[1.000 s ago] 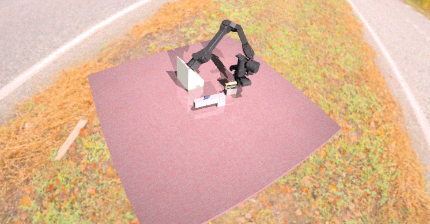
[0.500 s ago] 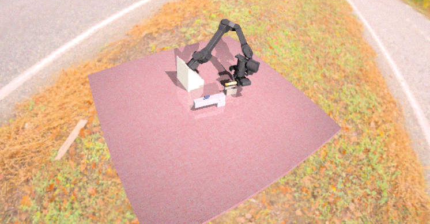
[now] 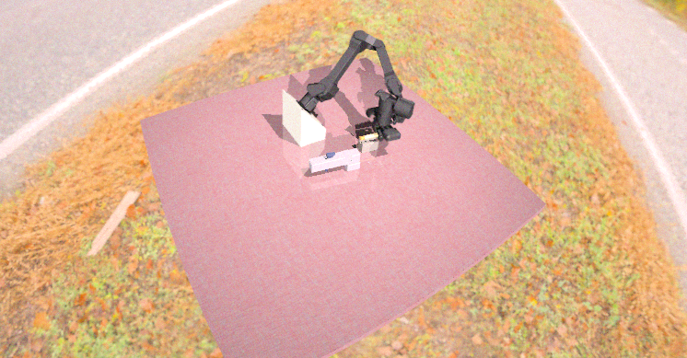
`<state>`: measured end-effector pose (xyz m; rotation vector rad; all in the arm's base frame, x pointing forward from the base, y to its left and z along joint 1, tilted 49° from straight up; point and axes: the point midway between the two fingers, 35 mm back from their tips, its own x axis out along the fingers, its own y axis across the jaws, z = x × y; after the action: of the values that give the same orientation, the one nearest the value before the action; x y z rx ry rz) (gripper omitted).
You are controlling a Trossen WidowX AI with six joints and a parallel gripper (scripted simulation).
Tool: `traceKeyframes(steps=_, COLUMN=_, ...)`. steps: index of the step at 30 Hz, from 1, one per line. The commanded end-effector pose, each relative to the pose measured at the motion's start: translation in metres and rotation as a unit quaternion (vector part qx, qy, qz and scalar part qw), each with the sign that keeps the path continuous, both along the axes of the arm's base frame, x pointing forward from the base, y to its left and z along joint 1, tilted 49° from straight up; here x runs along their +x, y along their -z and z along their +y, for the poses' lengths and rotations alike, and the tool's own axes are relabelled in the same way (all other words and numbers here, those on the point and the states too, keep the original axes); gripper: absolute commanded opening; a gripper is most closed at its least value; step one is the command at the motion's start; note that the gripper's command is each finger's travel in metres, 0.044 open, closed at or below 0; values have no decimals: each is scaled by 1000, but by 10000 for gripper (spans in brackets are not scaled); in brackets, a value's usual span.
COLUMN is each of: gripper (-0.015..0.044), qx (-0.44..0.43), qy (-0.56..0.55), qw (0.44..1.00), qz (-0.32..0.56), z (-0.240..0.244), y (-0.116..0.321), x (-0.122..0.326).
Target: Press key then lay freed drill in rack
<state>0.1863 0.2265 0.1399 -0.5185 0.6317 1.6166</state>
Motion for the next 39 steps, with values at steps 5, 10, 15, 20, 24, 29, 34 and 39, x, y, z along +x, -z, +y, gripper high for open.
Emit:
traceKeyframes(steps=5, gripper=0, qx=-2, qy=2, qw=1000, qz=1, z=6, y=7, x=-1)
traceKeyframes(steps=10, gripper=0, qx=-2, qy=2, qw=1000, qz=1, z=10, y=10, x=-2)
traceKeyframes(steps=15, gripper=0, qx=-2, qy=2, qw=1000, qz=2, z=14, y=14, x=-2)
traceKeyframes(steps=20, gripper=105, qx=1, qy=0, qw=1000, qz=-1, z=13, y=10, x=-2)
traceKeyframes(steps=24, gripper=210, qx=1, qy=0, qw=1000, qz=-1, z=13, y=10, x=-2)
traceKeyframes(steps=29, gripper=341, qx=1, qy=0, qw=1000, qz=-1, z=13, y=10, x=-2)
traceKeyframes(steps=34, gripper=440, qx=0, qy=0, qw=1000, qz=-1, z=11, y=8, x=-2)
traceKeyframes(steps=39, gripper=440, qx=-3, qy=2, qw=1000, qz=1, z=-7, y=-5, x=1)
